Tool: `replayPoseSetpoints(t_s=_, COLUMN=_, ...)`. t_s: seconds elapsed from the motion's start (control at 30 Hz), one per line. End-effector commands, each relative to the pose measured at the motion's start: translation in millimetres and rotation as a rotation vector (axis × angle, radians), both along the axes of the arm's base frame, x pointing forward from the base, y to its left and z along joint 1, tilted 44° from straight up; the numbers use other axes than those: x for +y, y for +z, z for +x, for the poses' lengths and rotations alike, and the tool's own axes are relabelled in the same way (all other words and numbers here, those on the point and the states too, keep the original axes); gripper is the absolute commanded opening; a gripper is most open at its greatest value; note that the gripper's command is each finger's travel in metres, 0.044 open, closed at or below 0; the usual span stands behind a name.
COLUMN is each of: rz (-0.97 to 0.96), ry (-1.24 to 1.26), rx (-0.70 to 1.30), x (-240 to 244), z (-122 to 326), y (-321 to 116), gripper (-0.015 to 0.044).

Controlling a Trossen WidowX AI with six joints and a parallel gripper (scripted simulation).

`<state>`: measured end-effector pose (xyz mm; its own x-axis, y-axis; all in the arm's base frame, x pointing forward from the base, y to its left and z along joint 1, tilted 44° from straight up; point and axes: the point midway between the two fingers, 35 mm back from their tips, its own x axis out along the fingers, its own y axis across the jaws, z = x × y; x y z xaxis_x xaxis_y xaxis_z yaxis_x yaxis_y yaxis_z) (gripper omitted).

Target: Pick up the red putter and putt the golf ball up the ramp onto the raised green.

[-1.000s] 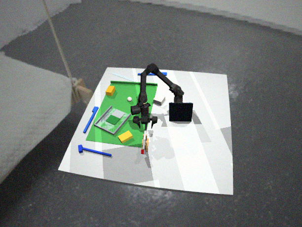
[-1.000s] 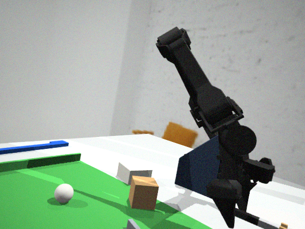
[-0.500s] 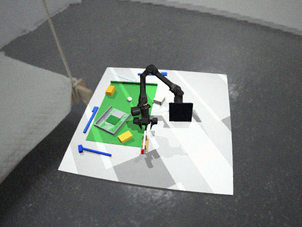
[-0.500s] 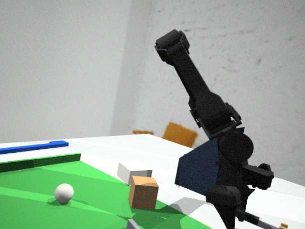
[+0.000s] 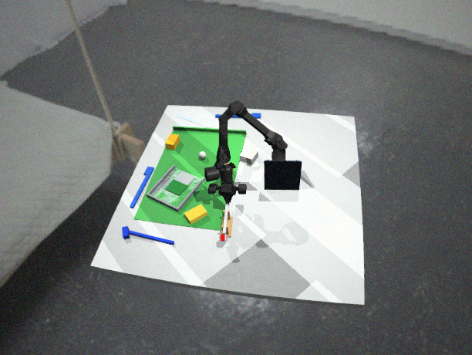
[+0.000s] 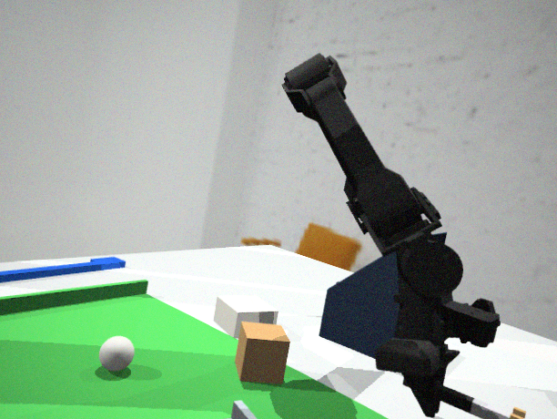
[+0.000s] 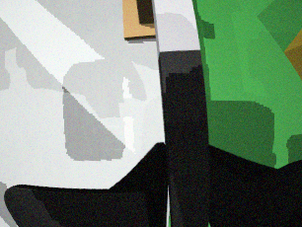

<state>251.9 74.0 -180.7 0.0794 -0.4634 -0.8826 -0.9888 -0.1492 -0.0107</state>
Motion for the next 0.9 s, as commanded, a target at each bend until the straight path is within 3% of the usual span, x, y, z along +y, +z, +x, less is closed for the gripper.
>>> replayPoseSetpoints(t_s=0.0, rz=0.000, ry=0.000, rx=-0.002, x=1, z=1, y=1, gripper=0.0000)
replayPoseSetpoints(t_s=0.5, rz=0.005, ry=0.000, rx=0.001, x=68, z=-11, y=72, gripper=0.0000)
replayPoseSetpoints(t_s=0.67, rz=0.001, ry=-0.016, rx=-0.015, x=64, z=-7, y=71, gripper=0.0000)
replayPoseSetpoints(t_s=0.87, rz=0.001, ry=-0.260, rx=-0.129, x=49, z=11, y=102, gripper=0.0000)
